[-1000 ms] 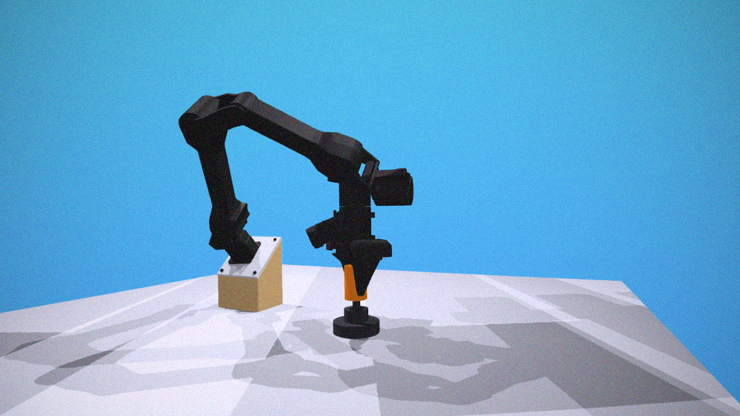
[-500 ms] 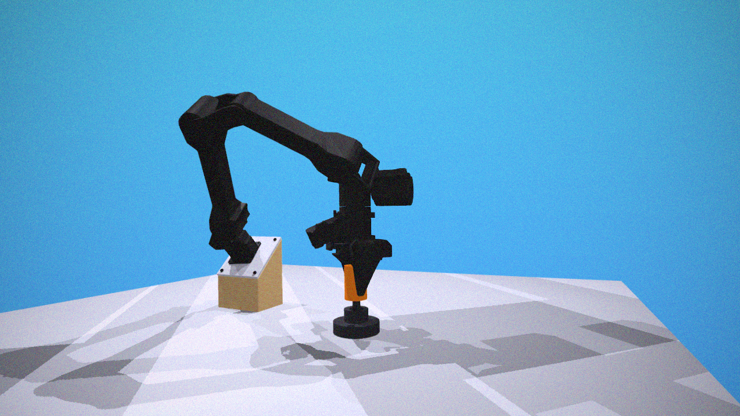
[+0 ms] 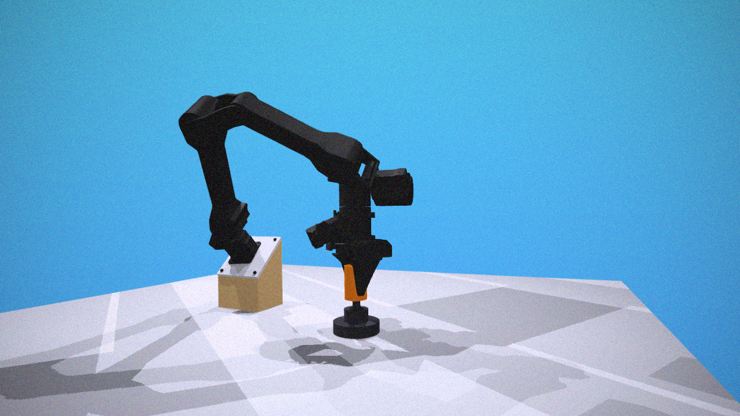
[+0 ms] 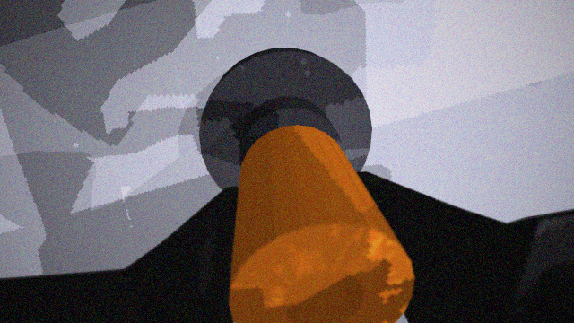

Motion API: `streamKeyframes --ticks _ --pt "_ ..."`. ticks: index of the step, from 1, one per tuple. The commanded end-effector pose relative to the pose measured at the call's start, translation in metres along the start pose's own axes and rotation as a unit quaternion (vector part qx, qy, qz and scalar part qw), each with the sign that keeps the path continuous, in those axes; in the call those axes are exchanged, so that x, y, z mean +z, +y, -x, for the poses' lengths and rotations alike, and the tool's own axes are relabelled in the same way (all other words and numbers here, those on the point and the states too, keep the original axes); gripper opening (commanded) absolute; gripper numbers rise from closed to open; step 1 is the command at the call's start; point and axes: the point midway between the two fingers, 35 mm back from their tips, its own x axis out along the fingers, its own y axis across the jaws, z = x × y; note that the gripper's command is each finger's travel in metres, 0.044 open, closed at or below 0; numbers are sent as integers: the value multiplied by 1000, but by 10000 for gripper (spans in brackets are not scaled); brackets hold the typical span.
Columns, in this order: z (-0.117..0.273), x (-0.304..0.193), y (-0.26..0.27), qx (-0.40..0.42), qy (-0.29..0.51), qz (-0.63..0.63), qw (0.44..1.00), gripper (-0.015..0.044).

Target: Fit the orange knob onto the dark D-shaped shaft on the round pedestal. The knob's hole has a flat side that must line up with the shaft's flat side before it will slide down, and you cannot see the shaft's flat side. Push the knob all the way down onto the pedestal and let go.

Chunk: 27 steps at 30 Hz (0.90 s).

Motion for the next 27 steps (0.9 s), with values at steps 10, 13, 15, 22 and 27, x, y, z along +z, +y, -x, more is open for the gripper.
streamKeyframes --ticks 10,13,15,22,27 --pt "6 -2 0 1 1 -19 1000 0" --pt "5 -2 1 1 1 -32 999 0" --pt "4 -2 1 1 0 -32 999 0" --pt "3 -1 0 1 0 -32 999 0" --pt "1 -1 0 1 0 -32 999 0"
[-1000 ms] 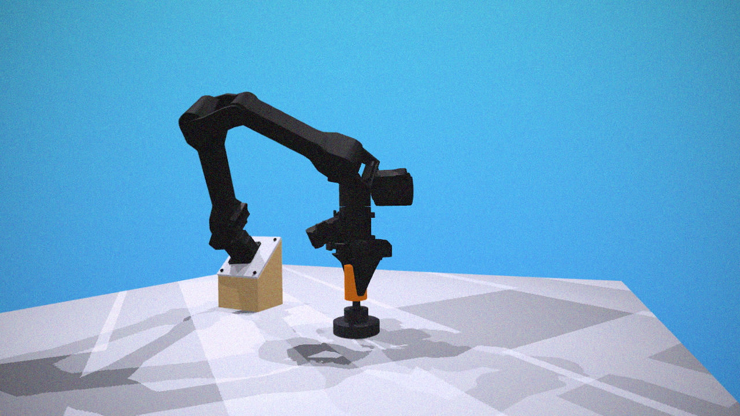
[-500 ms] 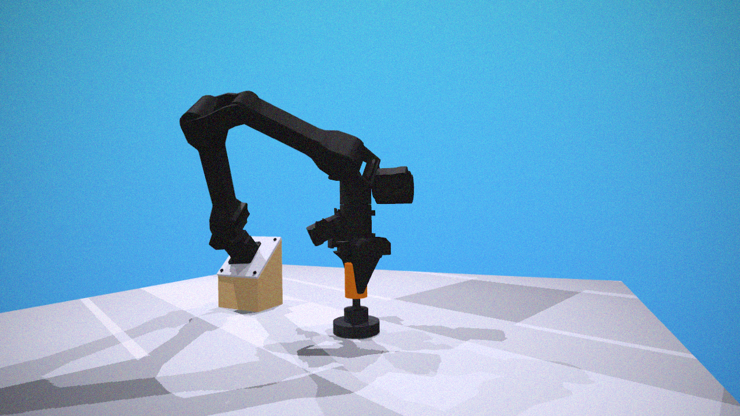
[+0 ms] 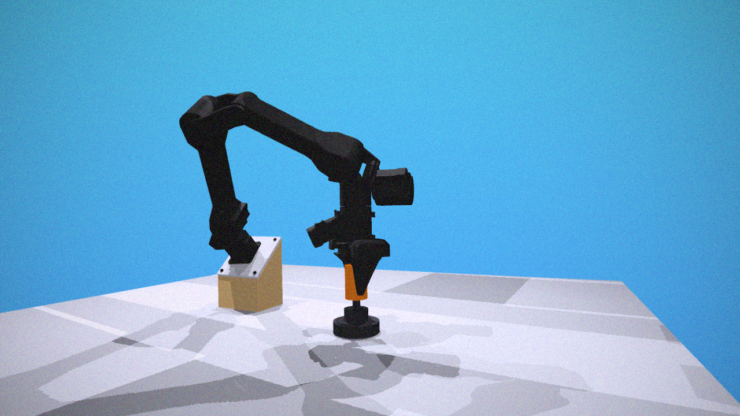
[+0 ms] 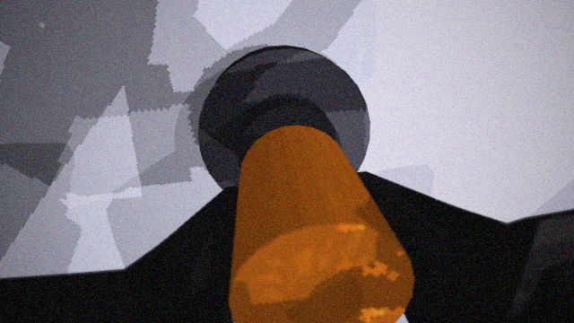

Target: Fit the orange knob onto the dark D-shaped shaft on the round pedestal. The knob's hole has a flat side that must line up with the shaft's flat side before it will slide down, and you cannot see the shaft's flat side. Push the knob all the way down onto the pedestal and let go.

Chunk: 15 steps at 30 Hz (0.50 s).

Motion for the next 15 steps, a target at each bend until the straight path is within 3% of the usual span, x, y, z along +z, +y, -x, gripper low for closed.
streamKeyframes --ticks 1,15 --pt "-1 0 0 0 1 -1 1000 0" --pt "3 0 1 0 1 -27 1000 0"
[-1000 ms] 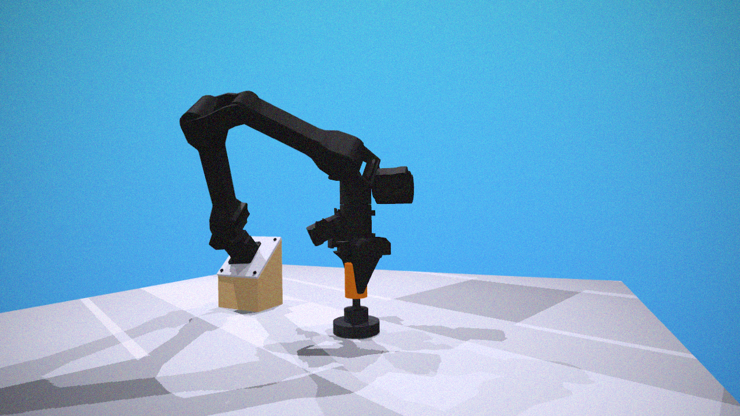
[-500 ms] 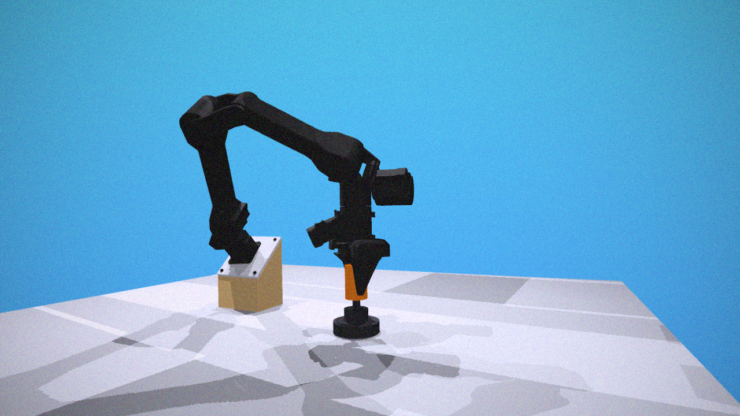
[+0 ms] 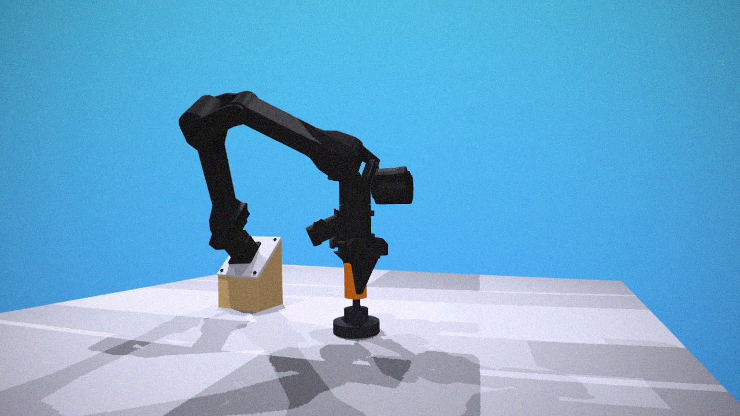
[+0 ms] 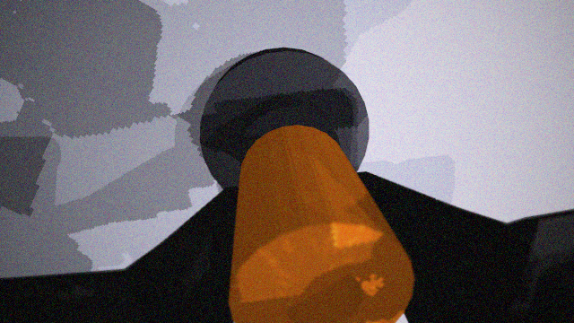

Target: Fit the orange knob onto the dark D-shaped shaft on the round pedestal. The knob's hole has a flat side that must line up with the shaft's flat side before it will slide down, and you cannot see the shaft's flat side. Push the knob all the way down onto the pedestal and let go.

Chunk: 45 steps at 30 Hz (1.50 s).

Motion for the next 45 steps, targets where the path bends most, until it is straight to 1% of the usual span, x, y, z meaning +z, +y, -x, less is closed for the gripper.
streamKeyframes --ticks 1,25,31,45 --pt "1 -1 0 0 1 -12 1000 0" --pt "-4 -1 0 0 1 -2 1000 0" --pt "-5 -1 0 0 1 -33 999 0" --pt "-11 -1 -1 1 1 -27 1000 0"
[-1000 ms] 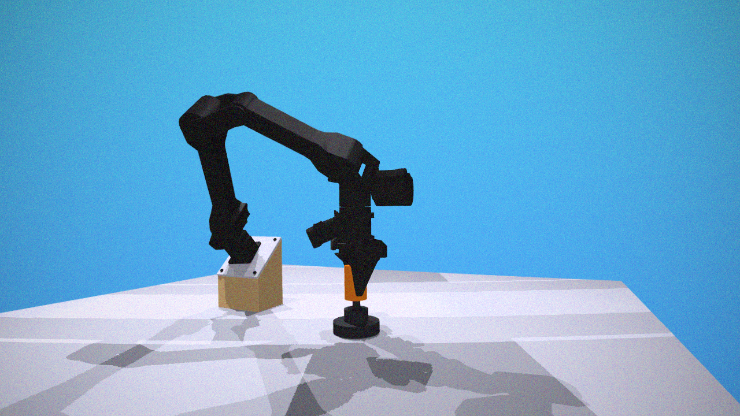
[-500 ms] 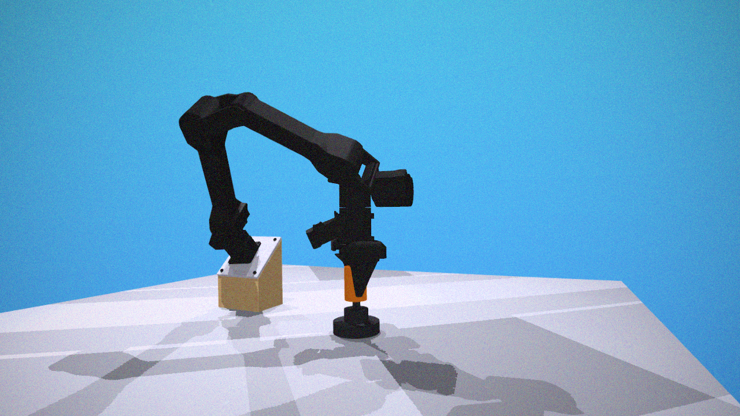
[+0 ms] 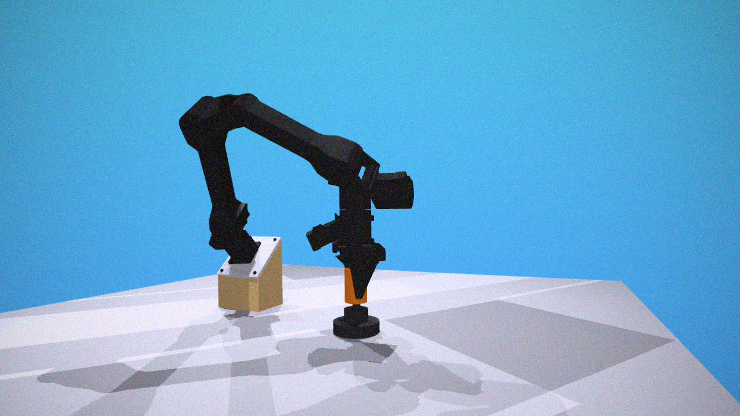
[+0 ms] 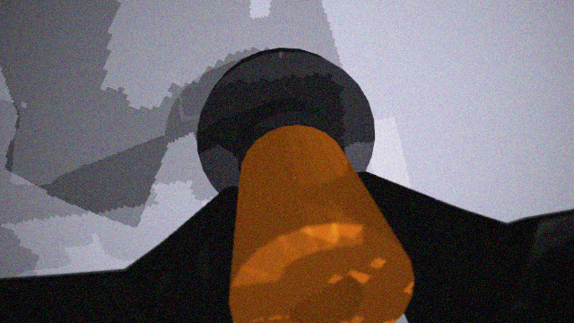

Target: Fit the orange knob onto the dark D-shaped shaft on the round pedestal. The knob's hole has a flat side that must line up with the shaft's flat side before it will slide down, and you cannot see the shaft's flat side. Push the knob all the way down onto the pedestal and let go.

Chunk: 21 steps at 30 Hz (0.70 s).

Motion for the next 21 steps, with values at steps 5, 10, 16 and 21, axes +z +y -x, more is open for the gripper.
streamKeyframes --ticks 5,10,16,21 --pt "-8 -1 -1 0 1 3 1000 0" --pt "-11 0 0 0 -1 0 1000 0" --pt "-11 0 0 0 -1 0 1000 0" --pt "-11 0 0 0 -1 0 1000 131"
